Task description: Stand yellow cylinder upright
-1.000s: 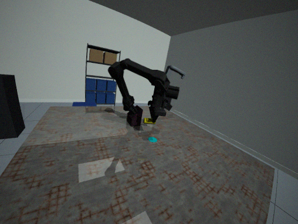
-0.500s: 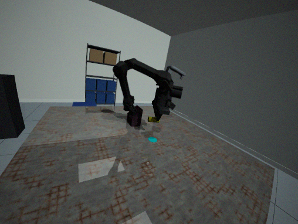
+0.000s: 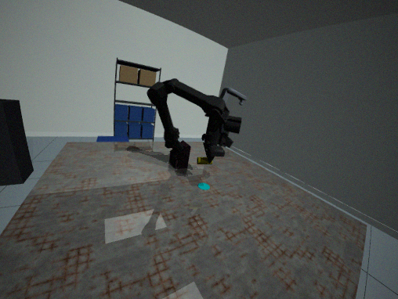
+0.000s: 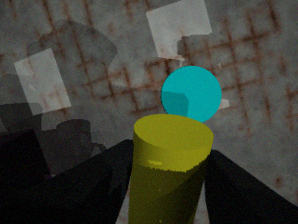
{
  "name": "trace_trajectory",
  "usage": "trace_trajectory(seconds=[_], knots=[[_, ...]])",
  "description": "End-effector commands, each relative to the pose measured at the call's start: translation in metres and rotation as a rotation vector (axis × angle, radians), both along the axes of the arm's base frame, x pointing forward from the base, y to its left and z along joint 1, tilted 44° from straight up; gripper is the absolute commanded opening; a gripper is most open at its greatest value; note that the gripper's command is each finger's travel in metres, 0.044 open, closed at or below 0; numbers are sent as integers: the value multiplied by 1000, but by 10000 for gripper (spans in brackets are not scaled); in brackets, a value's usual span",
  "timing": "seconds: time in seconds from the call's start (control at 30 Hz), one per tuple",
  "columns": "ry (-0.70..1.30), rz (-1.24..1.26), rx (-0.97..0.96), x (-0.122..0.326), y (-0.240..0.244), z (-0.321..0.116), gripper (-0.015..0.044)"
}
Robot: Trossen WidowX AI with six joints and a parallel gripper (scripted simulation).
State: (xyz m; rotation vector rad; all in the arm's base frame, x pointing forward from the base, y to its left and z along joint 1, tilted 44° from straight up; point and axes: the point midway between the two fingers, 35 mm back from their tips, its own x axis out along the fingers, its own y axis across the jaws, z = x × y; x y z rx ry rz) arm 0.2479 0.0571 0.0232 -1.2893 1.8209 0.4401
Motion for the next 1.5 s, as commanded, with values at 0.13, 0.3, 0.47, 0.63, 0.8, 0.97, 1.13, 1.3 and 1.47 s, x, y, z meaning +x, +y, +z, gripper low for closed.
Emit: trace_trajectory(seconds=[0.13,0.3,0.47,0.63,0.8,0.97,1.13,1.3,1.47], knots=[[20,-17,54,-4,-4,-3,105],[29,-28,90,-6,-5,-5,105],[36,-38,126,-7,-7,-7,105],[42,-46,162,-9,-8,-8,105],[47,-54,198,-10,-9,-10,105],[51,-61,235,-12,-10,-11,105],[53,-67,272,-13,-11,-12,105],[54,-72,309,-14,-12,-13,105],[54,-75,346,-15,-12,-15,105]])
